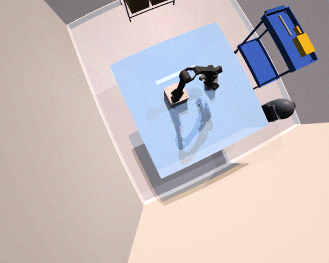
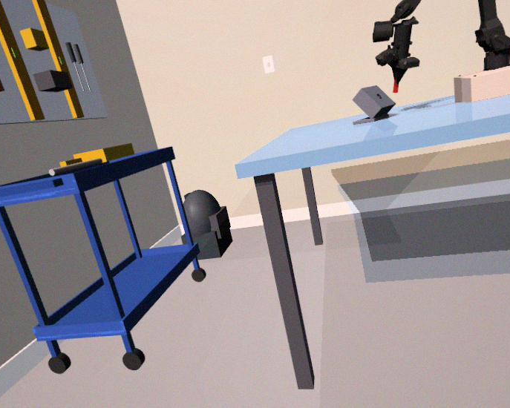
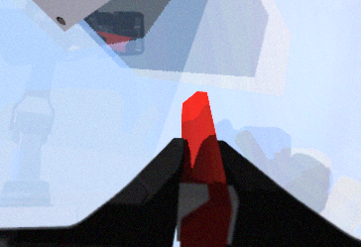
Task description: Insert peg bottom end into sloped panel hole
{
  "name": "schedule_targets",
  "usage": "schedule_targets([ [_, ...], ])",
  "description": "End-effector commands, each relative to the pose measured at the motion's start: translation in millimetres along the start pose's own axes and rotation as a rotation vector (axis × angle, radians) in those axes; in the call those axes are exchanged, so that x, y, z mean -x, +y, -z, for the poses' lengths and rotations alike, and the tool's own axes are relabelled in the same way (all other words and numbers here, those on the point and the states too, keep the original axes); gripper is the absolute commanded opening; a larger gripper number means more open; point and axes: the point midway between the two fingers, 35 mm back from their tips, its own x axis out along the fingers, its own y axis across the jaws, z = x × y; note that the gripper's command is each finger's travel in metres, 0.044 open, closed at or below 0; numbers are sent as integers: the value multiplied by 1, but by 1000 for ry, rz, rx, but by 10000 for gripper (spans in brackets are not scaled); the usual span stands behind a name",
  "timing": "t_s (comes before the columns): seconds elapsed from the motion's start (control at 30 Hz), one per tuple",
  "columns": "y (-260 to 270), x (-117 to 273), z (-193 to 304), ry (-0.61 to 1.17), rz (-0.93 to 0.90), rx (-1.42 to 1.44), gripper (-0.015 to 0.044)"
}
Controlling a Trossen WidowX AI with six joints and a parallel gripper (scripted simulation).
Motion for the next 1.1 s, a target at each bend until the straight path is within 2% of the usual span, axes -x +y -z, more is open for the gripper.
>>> schedule_targets([
  [0.0, 2, 2, -2, -8, 16, 57, 0],
  [1.07, 24, 13, -12, -49, 117, 473, 0],
])
